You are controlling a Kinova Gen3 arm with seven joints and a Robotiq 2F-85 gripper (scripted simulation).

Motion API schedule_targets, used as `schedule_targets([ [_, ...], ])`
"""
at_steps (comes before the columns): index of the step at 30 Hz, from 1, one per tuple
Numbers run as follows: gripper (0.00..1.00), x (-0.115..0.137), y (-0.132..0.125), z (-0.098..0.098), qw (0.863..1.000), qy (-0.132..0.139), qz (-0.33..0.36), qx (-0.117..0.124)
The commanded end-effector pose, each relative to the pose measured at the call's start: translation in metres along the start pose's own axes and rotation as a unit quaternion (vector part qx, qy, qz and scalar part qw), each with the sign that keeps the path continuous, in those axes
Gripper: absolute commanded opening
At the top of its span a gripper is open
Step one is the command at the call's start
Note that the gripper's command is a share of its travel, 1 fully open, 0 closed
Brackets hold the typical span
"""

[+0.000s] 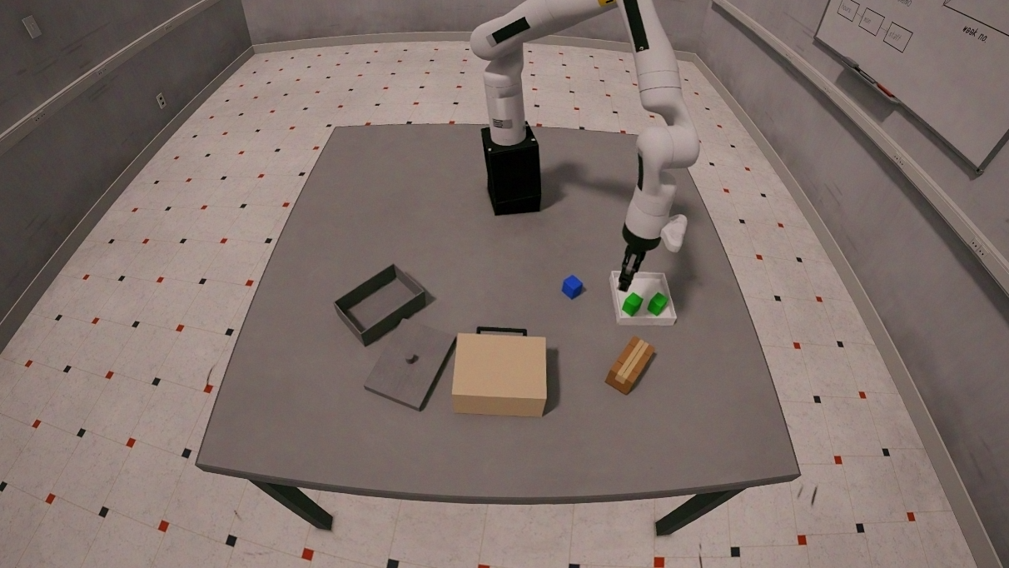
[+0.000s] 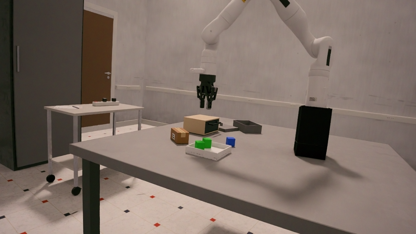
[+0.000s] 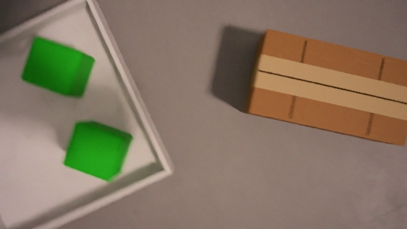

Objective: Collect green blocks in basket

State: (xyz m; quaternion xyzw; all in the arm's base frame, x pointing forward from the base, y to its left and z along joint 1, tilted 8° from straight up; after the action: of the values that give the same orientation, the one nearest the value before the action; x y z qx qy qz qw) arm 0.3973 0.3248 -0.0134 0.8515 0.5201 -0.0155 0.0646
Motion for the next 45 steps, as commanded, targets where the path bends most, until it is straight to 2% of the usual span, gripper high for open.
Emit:
schedule_targets([
  [1, 0.58, -0.005, 0.021, -0.001, 0.999, 0.002, -0.043, 0.003],
  [11, 0.58, -0.02, 0.065, -0.001, 0.991, 0.003, -0.132, 0.005],
  [22, 0.58, -0.051, 0.131, 0.0, 0.964, 0.005, -0.267, 0.007],
  [24, 0.58, -0.051, 0.131, 0.0, 0.964, 0.005, -0.267, 0.007],
  [31, 0.58, -0.077, 0.173, 0.0, 0.935, 0.007, -0.354, 0.006],
  [39, 0.58, -0.111, 0.218, 0.0, 0.894, 0.008, -0.449, 0.004],
  [41, 0.58, -0.111, 0.218, 0.0, 0.894, 0.008, -0.449, 0.004],
  [45, 0.58, -0.13, 0.239, 0.0, 0.87, 0.008, -0.493, 0.003],
])
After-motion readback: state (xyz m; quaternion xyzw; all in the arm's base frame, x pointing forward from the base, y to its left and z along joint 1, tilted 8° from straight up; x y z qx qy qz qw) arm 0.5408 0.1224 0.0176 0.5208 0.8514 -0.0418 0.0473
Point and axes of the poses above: the point where the finger pads meet when closed, its own z axis out along the fingers, its own y axis across the jaws, x = y × z, the point moved 4 cm from there along -z, back along the fingers, and after that the axes turned 13 degrees about z, right-handed, at the moved point
